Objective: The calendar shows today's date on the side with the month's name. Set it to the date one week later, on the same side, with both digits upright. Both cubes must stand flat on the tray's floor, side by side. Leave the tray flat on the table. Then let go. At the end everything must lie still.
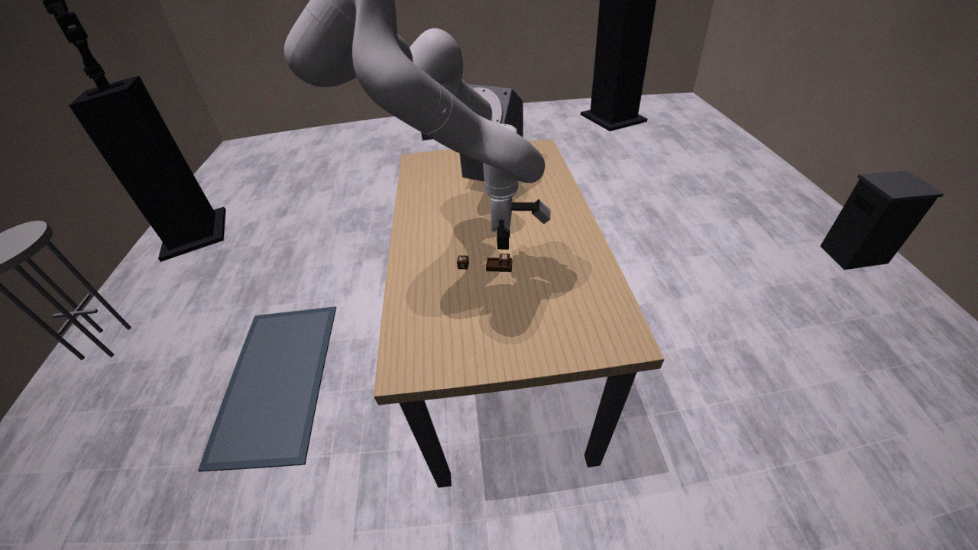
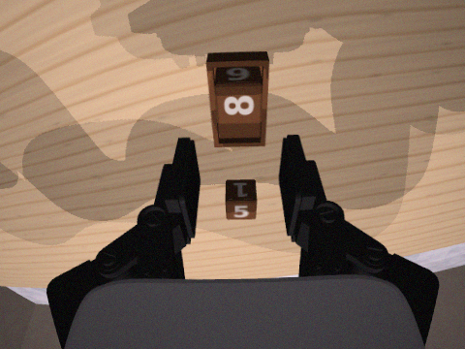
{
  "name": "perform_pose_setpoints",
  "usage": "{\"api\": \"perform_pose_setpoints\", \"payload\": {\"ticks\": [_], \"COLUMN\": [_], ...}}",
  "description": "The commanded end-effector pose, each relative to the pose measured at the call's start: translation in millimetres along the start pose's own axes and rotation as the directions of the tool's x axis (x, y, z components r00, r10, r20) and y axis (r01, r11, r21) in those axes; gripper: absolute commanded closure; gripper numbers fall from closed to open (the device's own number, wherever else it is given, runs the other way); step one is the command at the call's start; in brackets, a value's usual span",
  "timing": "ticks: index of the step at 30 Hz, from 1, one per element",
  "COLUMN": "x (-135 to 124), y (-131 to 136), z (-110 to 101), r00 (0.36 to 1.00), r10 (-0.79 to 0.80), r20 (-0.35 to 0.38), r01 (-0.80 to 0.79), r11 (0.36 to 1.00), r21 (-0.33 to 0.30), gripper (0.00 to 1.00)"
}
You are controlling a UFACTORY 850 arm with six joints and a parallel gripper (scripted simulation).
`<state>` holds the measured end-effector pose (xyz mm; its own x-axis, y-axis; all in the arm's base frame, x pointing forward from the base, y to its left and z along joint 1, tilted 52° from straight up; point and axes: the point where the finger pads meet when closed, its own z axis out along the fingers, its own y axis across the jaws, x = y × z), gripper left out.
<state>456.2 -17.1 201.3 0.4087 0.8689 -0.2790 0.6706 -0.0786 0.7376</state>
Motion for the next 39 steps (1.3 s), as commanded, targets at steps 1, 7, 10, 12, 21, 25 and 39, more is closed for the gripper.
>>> {"api": "perform_pose_setpoints", "payload": {"ticks": [1, 7, 10, 12, 21, 25, 39], "x": [0, 0, 0, 0, 0, 0, 0], "y": [0, 0, 0, 1, 1, 1, 1], "z": [6, 12, 17, 20, 31, 35, 42], "r00": [1.0, 1.0, 1.0, 1.0, 1.0, 1.0, 1.0], "r10": [0.0, 0.0, 0.0, 0.0, 0.0, 0.0, 0.0], "r20": [-0.001, -0.001, -0.001, -0.001, -0.001, -0.001, -0.001], "r01": [0.0, 0.0, 0.0, 0.0, 0.0, 0.0, 0.0], "r11": [1.0, 1.0, 1.0, 1.0, 1.0, 1.0, 1.0], "r21": [-0.001, -0.001, -0.001, -0.001, -0.001, -0.001, -0.001], "gripper": [0.53, 0.53, 0.53, 0.53, 0.53, 0.53, 0.53]}}
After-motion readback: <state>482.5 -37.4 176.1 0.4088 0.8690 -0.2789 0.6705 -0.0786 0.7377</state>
